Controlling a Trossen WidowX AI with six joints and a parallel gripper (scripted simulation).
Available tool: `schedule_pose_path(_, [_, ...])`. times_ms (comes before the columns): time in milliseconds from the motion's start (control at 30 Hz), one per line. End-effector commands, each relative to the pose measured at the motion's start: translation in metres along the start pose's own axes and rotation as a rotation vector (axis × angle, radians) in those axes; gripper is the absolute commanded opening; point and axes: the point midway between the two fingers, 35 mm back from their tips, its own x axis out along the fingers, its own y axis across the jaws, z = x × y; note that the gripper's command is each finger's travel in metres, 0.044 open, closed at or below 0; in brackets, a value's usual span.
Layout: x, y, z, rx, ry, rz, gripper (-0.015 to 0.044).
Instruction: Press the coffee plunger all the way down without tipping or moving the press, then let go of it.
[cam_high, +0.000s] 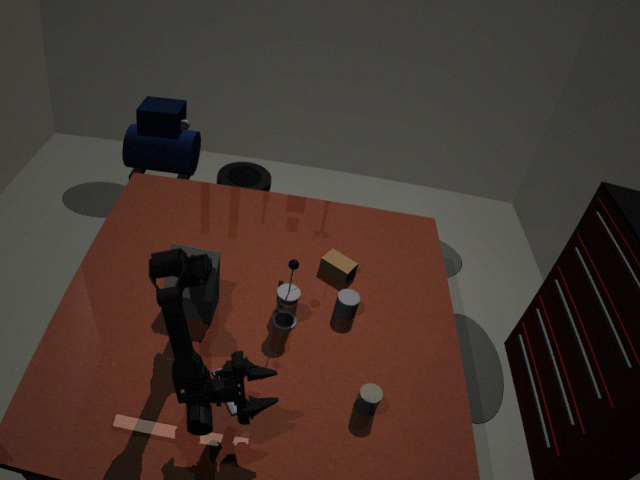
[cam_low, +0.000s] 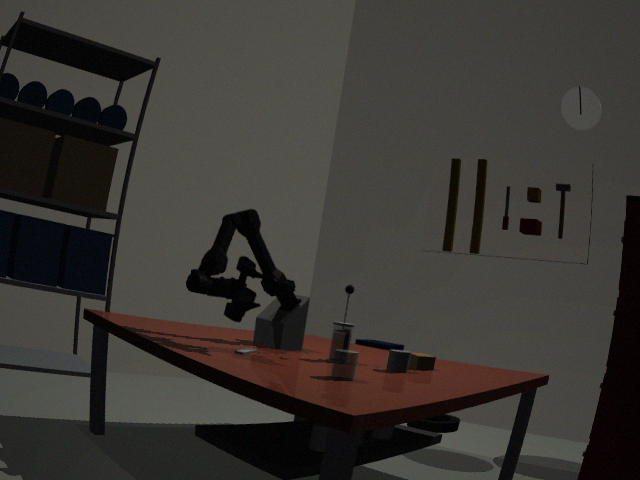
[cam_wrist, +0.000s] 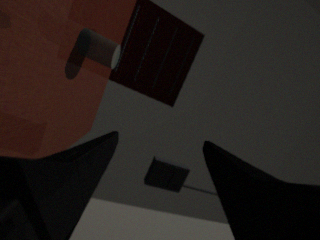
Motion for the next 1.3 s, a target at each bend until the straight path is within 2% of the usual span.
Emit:
schedule_pose_path(0, [0.001,0.0,0.001,-0.002,-0.003,0.001,0.0426])
schedule_pose_path(100, [0.01,0.0,0.006,-0.025,-0.029,0.009,0.044])
schedule_pose_path(233, [0.041,-0.004,0.029,-0.116,-0.131,0.032,0.044])
schedule_pose_path(400, [0.089,-0.017,0.078,-0.318,-0.338,0.047,0.044])
schedule_pose_path(667, [0.133,-0.053,0.159,-0.725,-0.678,-0.026,0.044])
schedule_pose_path(933, [0.145,-0.092,0.228,-1.279,-0.984,-0.206,0.044])
schedule_pose_path(1267, [0.133,-0.135,0.286,-2.039,-1.276,-0.519,0.044])
